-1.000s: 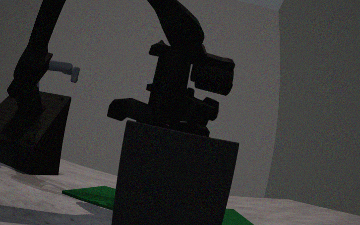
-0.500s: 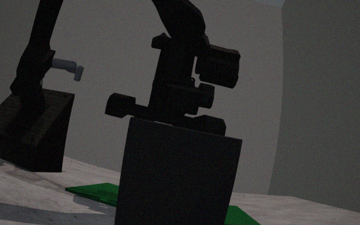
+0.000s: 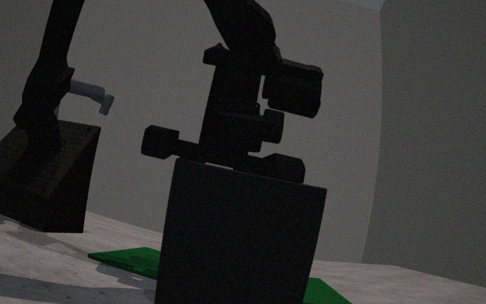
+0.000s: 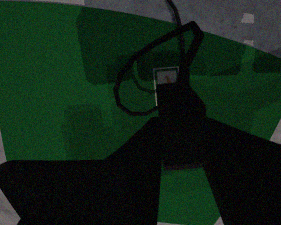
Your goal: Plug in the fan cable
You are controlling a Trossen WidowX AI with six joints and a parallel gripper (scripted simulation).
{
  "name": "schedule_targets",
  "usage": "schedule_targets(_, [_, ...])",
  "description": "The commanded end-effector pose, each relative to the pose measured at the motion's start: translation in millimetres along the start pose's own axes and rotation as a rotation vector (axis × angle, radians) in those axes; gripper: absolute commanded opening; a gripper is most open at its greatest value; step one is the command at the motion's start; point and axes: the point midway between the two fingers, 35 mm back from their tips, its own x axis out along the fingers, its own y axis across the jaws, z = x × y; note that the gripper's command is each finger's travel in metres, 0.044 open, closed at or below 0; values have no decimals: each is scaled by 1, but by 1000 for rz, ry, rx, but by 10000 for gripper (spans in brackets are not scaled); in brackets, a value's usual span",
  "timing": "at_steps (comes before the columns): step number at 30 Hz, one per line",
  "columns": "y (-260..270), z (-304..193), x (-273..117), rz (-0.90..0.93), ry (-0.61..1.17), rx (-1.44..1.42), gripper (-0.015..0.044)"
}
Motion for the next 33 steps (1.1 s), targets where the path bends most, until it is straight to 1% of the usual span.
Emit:
schedule_targets(1, [-2,-1,1,-5,-3,3,0])
schedule_targets(11, [-3,-3,0,-5,-3,-3,0])
schedule_targets(16, [-3,-3,23,-6,-4,-3,0])
schedule_targets(33, [-3,-2,23,-6,-4,-18,0])
